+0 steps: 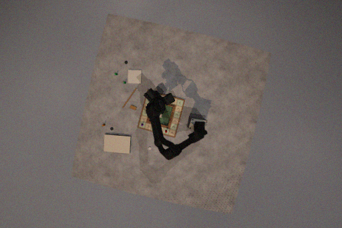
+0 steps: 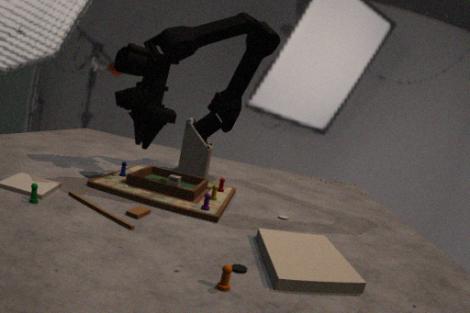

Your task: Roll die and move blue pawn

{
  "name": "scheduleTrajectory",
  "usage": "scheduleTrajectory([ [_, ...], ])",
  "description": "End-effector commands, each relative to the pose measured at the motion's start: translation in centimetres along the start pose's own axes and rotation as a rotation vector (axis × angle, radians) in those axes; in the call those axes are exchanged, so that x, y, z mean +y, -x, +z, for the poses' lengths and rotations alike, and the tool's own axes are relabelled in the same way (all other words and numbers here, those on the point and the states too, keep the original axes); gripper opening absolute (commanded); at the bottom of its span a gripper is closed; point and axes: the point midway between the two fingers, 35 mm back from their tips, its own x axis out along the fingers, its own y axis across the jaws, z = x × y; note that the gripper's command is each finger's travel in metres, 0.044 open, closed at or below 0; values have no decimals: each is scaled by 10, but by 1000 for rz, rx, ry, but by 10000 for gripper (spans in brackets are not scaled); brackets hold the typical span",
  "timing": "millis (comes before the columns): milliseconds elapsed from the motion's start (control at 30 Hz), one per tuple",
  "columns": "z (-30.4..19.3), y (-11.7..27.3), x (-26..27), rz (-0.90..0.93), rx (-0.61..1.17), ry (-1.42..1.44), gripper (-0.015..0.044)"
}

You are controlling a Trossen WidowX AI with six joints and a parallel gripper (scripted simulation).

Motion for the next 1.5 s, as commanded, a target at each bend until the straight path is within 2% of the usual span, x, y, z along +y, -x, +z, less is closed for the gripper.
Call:
scheduleTrajectory([
  [0,30,-13,-18,27,5,300,200],
  [400,30,-13,-19,27,5,300,200],
  [533,30,-29,-19,28,6,300,200],
  [1467,29,-63,-18,29,6,301,200],
])
